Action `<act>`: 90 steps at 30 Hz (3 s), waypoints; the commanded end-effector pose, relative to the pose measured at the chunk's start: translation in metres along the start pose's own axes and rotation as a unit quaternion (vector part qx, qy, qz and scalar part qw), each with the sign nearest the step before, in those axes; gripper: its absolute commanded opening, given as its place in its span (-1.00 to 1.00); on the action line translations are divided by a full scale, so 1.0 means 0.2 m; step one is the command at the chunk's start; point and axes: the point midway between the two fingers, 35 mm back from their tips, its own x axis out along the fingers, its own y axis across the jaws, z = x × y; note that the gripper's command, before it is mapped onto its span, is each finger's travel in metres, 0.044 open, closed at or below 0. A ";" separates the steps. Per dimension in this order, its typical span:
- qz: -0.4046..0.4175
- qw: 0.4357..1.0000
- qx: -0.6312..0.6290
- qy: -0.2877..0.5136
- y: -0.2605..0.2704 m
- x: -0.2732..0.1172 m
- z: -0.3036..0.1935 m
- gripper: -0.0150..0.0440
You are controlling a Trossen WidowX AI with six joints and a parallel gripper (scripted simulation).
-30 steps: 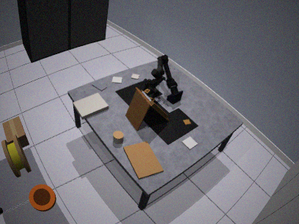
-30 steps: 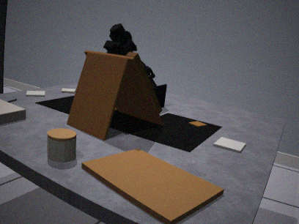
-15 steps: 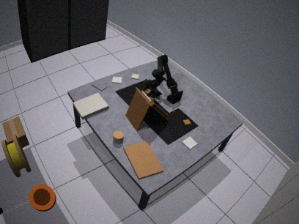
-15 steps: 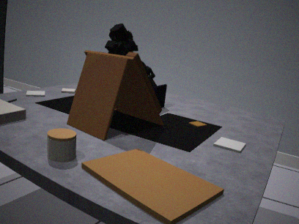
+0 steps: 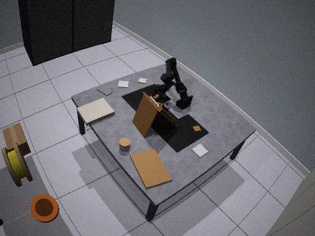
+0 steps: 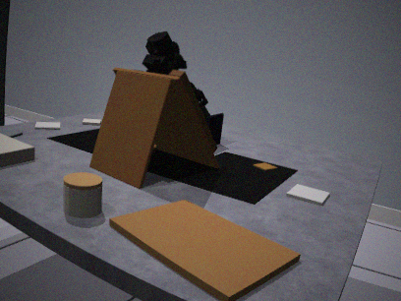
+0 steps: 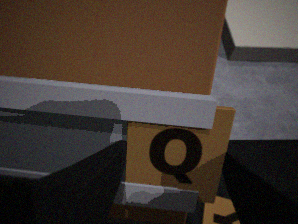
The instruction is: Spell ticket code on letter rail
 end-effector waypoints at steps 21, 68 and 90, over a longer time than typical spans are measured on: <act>-0.001 1.000 0.003 -0.002 0.06 0.00 0.00 -0.49; -0.001 1.000 0.004 -0.002 0.19 0.00 0.01 -0.49; -0.001 1.000 0.004 -0.002 0.25 0.00 0.01 -0.49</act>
